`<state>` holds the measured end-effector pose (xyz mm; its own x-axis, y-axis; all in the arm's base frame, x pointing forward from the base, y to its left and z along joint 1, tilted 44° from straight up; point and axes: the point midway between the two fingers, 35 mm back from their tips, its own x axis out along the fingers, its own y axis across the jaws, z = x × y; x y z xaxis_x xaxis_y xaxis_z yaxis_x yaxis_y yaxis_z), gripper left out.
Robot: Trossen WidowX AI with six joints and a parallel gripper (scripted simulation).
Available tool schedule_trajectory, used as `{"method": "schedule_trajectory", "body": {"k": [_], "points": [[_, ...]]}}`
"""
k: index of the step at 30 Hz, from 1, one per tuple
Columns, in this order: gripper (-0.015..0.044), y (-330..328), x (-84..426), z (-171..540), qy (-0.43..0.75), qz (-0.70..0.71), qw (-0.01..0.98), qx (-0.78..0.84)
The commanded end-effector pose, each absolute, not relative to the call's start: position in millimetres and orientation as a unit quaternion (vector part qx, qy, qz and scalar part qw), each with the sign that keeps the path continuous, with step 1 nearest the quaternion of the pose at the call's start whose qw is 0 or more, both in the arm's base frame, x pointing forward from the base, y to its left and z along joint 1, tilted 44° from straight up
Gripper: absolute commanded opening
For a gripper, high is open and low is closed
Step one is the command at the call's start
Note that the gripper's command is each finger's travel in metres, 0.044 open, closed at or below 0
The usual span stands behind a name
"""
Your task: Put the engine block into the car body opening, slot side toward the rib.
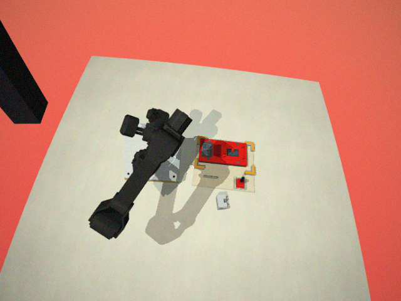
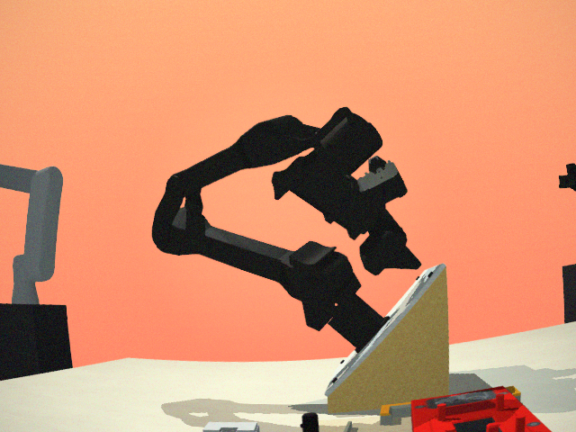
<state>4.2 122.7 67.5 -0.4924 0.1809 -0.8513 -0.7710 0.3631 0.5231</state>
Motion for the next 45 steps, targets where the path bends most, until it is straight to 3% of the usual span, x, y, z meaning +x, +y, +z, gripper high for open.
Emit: {"method": "schedule_trajectory", "body": {"k": [1, 22, 45], "points": [[0.0426, 122.7, 4.2, 67.5, 0.688, 0.522, 0.456, -0.214], [0.044, 84.9, 132.5, 74.2, 0.716, 0.248, 0.602, -0.253], [0.044, -46.7, 258.0, 113.7, 0.698, -0.147, 0.647, -0.268]]}}
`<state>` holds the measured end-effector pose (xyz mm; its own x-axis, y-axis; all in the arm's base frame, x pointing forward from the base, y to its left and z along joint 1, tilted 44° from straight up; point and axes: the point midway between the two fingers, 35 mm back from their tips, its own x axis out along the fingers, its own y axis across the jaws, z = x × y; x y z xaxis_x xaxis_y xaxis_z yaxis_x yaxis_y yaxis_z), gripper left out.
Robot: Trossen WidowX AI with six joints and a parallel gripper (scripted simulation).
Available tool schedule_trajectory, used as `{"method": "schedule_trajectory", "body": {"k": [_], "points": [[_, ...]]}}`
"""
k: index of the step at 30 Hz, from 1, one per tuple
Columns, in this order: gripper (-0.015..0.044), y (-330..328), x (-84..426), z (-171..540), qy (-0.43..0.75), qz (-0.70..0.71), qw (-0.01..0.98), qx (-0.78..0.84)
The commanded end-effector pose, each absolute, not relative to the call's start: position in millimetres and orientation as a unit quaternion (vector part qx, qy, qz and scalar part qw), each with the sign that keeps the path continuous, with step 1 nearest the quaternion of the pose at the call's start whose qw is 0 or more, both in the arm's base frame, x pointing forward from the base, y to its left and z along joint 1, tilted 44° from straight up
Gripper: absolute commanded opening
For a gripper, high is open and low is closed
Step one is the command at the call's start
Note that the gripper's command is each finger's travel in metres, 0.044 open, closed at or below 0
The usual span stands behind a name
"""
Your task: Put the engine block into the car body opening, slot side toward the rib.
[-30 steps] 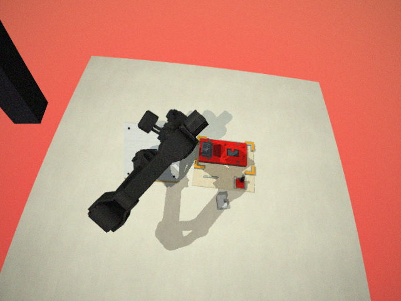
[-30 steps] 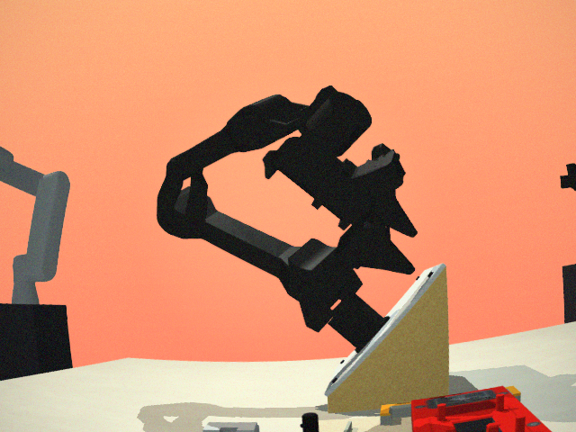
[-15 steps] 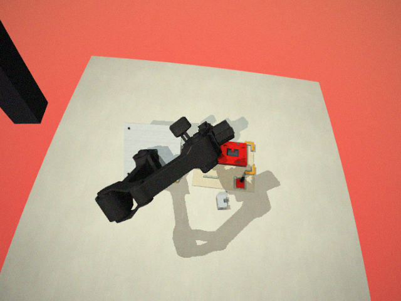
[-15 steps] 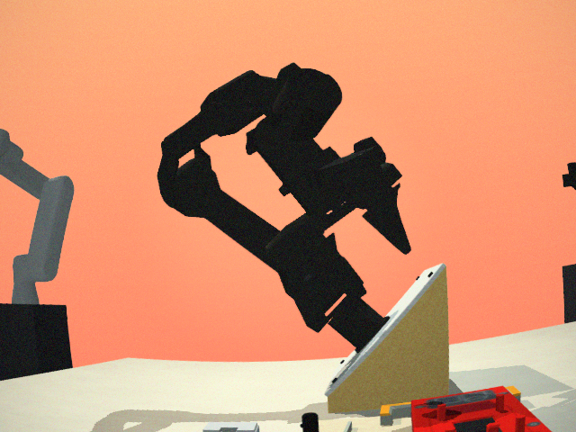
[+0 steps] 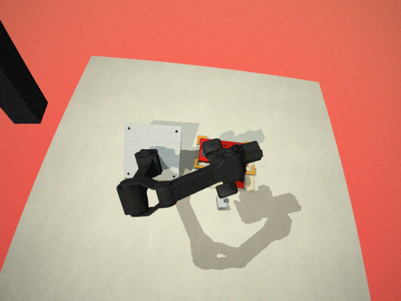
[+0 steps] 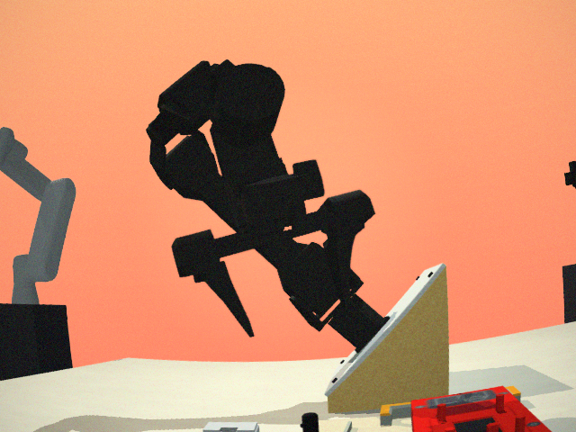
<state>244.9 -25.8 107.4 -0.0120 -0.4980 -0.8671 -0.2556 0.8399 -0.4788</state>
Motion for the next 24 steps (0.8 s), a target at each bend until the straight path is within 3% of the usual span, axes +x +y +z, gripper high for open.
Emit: {"method": "schedule_trajectory", "body": {"k": [1, 7, 24], "points": [[0.044, -53.8, 261.6, 115.9, 0.696, -0.164, 0.646, -0.269], [0.044, -90.7, 275.5, 127.2, 0.681, -0.251, 0.632, -0.271], [0.044, -125.9, 271.3, 92.2, 0.68, -0.257, 0.631, -0.272]]}}
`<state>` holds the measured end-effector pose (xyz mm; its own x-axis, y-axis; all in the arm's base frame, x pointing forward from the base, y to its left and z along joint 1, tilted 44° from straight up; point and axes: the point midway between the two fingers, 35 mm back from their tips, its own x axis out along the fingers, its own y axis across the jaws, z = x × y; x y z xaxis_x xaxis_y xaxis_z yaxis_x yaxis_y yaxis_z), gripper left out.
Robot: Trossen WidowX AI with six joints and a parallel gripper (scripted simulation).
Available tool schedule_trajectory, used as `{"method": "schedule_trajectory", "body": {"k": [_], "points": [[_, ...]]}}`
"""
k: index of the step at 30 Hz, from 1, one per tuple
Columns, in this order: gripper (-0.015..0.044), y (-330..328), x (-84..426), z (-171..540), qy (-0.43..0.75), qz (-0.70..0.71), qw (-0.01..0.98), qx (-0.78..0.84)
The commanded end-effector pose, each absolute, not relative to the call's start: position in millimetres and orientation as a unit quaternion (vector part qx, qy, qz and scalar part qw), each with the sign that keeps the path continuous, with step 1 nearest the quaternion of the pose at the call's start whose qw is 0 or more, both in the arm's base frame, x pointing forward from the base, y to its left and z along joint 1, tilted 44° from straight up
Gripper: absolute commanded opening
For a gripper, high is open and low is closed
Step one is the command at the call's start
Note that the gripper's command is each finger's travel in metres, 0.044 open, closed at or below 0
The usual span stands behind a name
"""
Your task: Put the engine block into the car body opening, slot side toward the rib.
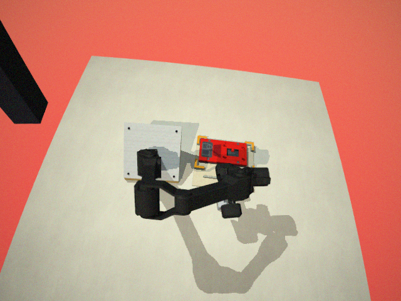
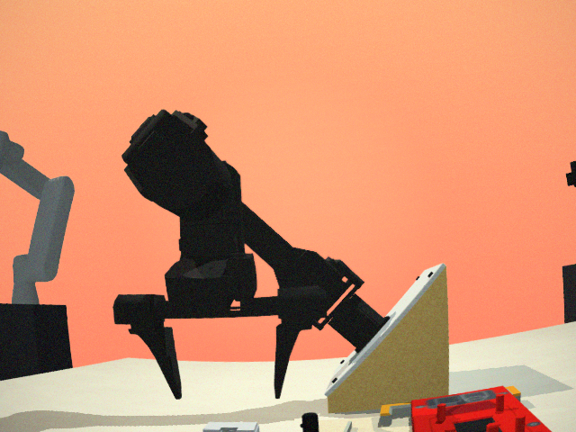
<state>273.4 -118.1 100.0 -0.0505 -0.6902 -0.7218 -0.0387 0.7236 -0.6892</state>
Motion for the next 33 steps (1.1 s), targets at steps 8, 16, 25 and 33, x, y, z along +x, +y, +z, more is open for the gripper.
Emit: {"method": "schedule_trajectory", "body": {"k": [8, 16, 25, 33], "points": [[0.044, -131.8, 271.2, 86.0, 0.68, -0.257, 0.631, -0.272], [0.044, -140.9, 270.8, 76.7, 0.68, -0.257, 0.631, -0.272], [0.044, -150.3, 269.6, 67.3, 0.679, -0.258, 0.631, -0.272], [0.0256, -150.5, 269.5, 67.1, 0.679, -0.258, 0.631, -0.272]]}}
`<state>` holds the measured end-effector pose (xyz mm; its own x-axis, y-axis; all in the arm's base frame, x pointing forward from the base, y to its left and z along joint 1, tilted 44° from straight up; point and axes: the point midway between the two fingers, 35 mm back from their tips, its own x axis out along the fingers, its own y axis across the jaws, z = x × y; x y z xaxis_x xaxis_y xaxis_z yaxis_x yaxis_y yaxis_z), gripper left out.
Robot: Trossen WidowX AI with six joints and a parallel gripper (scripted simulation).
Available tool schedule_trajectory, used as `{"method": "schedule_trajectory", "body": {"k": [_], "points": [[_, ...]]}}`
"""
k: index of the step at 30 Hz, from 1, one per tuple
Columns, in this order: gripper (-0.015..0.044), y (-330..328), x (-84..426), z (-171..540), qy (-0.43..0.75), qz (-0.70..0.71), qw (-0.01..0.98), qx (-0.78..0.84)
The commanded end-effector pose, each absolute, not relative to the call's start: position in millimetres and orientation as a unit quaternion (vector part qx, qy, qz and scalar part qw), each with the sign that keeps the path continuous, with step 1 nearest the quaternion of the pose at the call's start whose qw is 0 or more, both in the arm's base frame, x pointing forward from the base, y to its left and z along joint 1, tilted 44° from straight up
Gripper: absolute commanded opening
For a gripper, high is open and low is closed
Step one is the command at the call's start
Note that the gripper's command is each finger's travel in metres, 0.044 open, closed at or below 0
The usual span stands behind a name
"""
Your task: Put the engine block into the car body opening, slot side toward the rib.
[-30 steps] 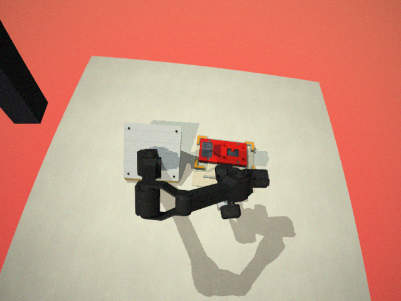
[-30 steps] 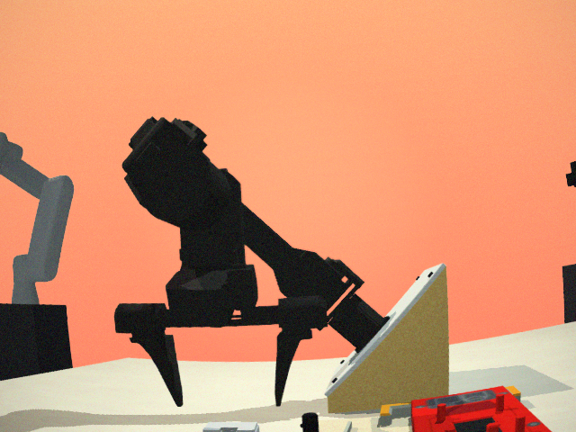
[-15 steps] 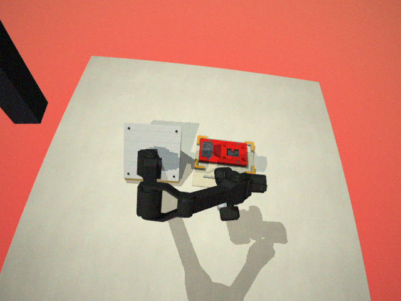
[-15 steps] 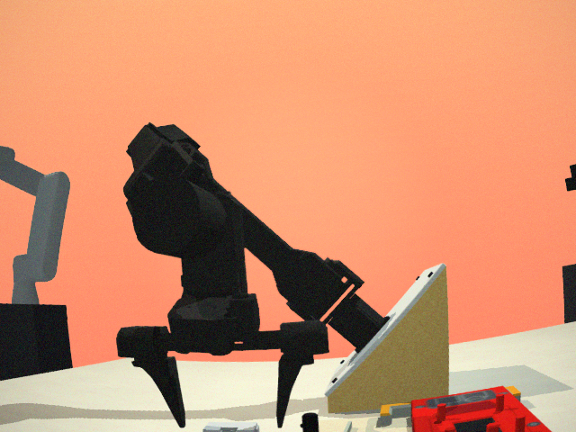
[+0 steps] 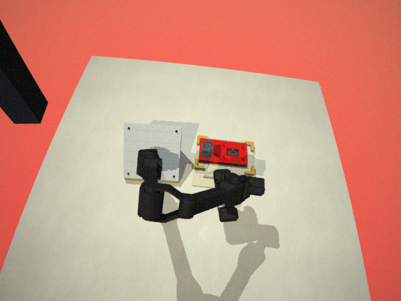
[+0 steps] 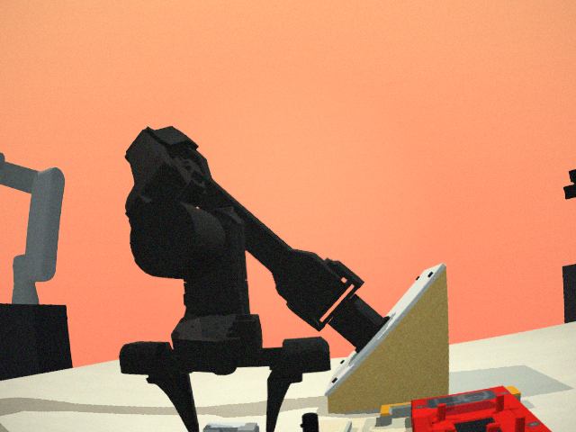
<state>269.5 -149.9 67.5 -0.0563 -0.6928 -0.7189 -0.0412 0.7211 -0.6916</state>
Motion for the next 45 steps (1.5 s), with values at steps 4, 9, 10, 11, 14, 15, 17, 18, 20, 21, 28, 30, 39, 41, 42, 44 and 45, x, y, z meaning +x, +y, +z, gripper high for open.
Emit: {"method": "schedule_trajectory", "body": {"k": [4, 9, 10, 11, 14, 15, 17, 18, 20, 21, 28, 30, 39, 41, 42, 44, 45], "points": [[0.021, -150.5, 269.5, 67.1, 0.679, -0.258, 0.631, -0.272], [0.0157, -150.5, 269.5, 67.1, 0.679, -0.258, 0.631, -0.272], [0.0131, -150.2, 269.7, 67.5, 0.679, -0.258, 0.631, -0.272], [0.0105, -149.1, 270.1, 68.5, 0.679, -0.258, 0.631, -0.272], [0.0026, -143.4, 272.2, 74.5, 0.68, -0.257, 0.631, -0.271], [0.0, -141.3, 272.8, 76.6, 0.68, -0.256, 0.632, -0.271], [0.0, -137.2, 274.0, 81.0, 0.68, -0.256, 0.632, -0.27], [0.0, -135.2, 274.6, 83.2, 0.68, -0.256, 0.632, -0.27], [0.0, -131.0, 275.6, 87.6, 0.68, -0.255, 0.632, -0.27], [0.0, -129.0, 276.0, 89.9, 0.68, -0.255, 0.632, -0.27], [0.0, -114.5, 277.9, 106.1, 0.68, -0.254, 0.633, -0.269], [0.0, -110.4, 278.1, 110.7, 0.68, -0.254, 0.633, -0.269], [0.0, -92.9, 277.2, 132.0, 0.681, -0.254, 0.632, -0.269], [0.0, -89.1, 276.6, 136.8, 0.681, -0.254, 0.632, -0.269], [0.0, -87.2, 276.2, 139.2, 0.681, -0.254, 0.632, -0.269], [0.0, -83.4, 275.4, 144.2, 0.681, -0.254, 0.632, -0.269], [0.0, -81.6, 275.0, 146.6, 0.681, -0.255, 0.632, -0.27]]}}
